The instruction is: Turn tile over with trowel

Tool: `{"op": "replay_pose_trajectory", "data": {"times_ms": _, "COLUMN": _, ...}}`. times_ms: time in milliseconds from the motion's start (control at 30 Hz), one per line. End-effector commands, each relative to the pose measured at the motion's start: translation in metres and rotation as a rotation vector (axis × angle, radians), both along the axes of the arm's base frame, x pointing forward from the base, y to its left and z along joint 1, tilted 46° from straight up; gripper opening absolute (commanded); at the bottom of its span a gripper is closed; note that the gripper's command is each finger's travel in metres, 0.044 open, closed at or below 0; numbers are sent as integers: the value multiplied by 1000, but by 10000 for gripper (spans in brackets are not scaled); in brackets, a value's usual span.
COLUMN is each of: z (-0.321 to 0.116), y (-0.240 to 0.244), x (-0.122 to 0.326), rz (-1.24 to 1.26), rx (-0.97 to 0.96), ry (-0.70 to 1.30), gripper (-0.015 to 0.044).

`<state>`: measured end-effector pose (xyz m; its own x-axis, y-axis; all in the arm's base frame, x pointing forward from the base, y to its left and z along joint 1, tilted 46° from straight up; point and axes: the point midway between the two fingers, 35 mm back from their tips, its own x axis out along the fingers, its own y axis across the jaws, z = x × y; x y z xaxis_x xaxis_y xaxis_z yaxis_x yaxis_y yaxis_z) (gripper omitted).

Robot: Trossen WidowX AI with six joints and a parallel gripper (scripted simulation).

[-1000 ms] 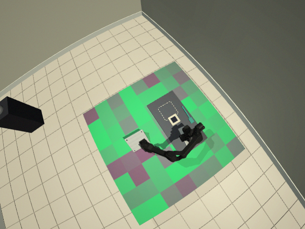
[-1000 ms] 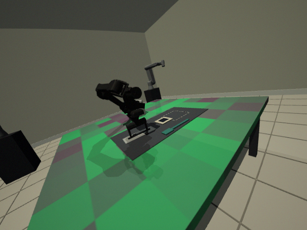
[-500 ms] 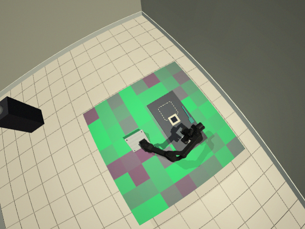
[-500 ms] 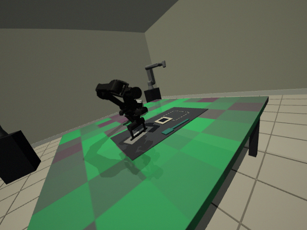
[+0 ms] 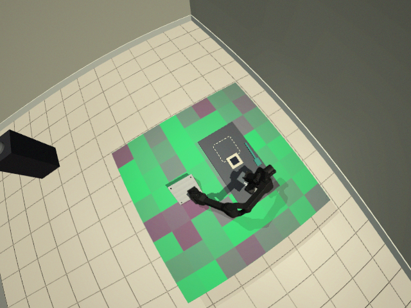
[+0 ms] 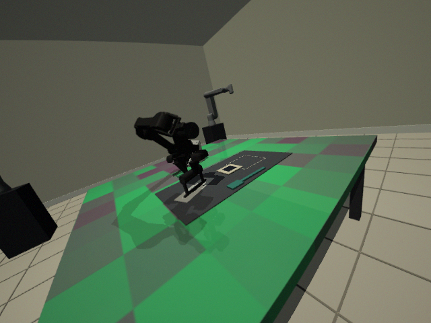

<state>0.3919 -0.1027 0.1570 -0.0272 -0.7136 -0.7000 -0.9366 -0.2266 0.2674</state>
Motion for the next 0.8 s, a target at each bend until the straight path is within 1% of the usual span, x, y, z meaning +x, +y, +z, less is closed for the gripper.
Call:
{"op": "replay_pose_trajectory", "data": {"times_ms": 0, "z": 0, "y": 0, "x": 0, "rz": 3, "rx": -2, "ry": 5, "gripper": 270}}
{"op": "replay_pose_trajectory", "data": {"times_ms": 500, "z": 1, "y": 1, "x": 0, "rz": 4, "rx": -2, "ry": 5, "gripper": 270}}
{"op": "replay_pose_trajectory", "data": {"times_ms": 667, "z": 27, "y": 29, "x": 0, "rz": 6, "rx": -3, "ry": 10, "gripper": 270}}
{"op": "replay_pose_trajectory", "data": {"times_ms": 767, "z": 28, "y": 30, "x": -1, "rz": 6, "rx": -3, "ry": 10, "gripper": 270}}
